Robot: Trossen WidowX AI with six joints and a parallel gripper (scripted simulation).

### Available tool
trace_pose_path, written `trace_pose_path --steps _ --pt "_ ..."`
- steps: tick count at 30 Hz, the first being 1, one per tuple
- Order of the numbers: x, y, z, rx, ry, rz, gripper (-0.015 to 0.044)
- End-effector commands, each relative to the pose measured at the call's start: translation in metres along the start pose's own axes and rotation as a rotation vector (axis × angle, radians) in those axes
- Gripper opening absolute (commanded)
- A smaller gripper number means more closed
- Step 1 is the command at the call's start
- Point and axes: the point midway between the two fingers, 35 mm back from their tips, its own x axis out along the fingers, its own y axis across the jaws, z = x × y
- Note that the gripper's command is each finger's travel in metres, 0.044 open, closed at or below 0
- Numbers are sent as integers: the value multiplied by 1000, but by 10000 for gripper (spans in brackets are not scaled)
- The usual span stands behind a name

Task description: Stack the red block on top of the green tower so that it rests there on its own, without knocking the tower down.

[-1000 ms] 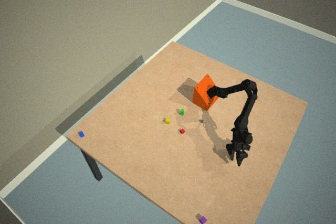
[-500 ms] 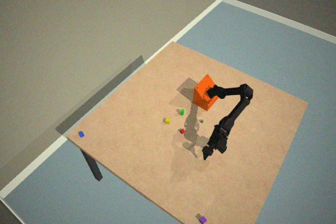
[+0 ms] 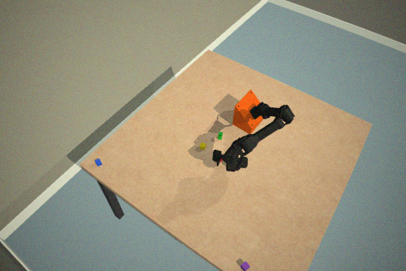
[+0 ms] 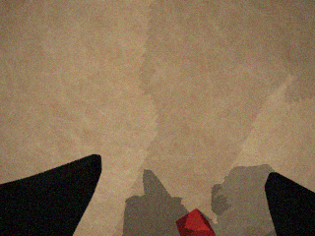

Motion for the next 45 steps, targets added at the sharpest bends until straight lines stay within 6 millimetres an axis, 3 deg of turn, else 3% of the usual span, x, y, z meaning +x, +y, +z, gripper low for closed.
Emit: trace_pose_path --steps 1,9,17,24,45 --pt "-4 -18 -25 267 62 56 440" --pt "-24 -43 -72 844 181 173 440" --pt "-24 -45 -74 856 183 175 440" --pt "12 -36 -77 856 183 177 440" --pt "37 -31 -79 856 183 178 440"
